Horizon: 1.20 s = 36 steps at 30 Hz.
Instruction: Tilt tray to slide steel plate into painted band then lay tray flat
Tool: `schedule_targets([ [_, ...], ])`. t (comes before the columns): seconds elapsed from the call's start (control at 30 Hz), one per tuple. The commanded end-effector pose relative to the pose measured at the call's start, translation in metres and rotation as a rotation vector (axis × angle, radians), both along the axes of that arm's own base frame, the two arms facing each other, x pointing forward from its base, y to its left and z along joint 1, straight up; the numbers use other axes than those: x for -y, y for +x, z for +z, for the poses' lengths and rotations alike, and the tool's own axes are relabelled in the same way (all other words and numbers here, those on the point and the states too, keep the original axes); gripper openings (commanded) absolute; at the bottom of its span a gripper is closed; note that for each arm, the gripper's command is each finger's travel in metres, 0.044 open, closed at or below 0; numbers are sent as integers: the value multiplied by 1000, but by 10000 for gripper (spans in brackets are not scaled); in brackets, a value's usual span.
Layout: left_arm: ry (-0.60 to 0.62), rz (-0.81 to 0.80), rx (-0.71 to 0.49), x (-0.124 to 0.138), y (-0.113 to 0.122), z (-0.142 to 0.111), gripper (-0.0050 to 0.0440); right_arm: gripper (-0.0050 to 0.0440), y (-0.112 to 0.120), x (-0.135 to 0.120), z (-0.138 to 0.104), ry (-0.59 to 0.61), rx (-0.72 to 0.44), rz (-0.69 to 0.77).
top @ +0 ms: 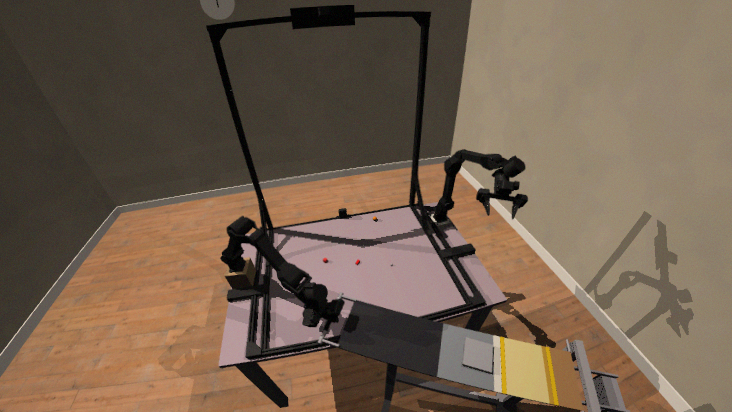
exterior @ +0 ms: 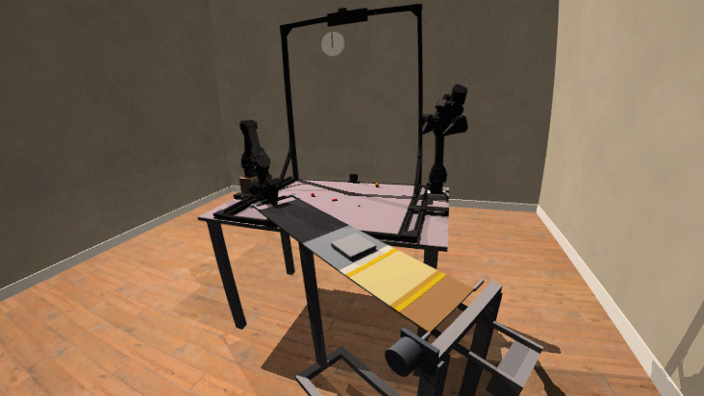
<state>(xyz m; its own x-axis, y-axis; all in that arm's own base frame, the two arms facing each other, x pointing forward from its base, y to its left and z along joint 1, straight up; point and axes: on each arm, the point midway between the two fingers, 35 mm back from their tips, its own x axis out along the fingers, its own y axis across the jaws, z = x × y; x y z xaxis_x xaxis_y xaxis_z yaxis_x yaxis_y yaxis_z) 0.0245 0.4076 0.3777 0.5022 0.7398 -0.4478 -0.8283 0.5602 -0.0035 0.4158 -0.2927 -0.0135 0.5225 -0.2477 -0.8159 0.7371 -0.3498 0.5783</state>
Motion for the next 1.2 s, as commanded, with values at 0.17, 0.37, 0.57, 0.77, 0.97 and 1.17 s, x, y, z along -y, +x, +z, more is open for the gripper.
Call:
schedule_targets([
  [0.17,2,-3,-3,0,0,0,440,0,3,1,22,-12,25,1],
  [0.37,2,-3,-3,0,0,0,440,0,3,1,27,-14,28,1],
  [0.57,2,-3,-3,0,0,0,440,0,3,1,30,-15,32,1],
  [0.77,2,-3,-3,0,0,0,440,0,4,2,35,-17,35,1],
  [0.97,2,-3,-3,0,0,0,440,0,4,2,39,-19,39,1],
  [1.17,2,-3,-3,0,0,0,440,0,4,2,39,-20,42,1],
])
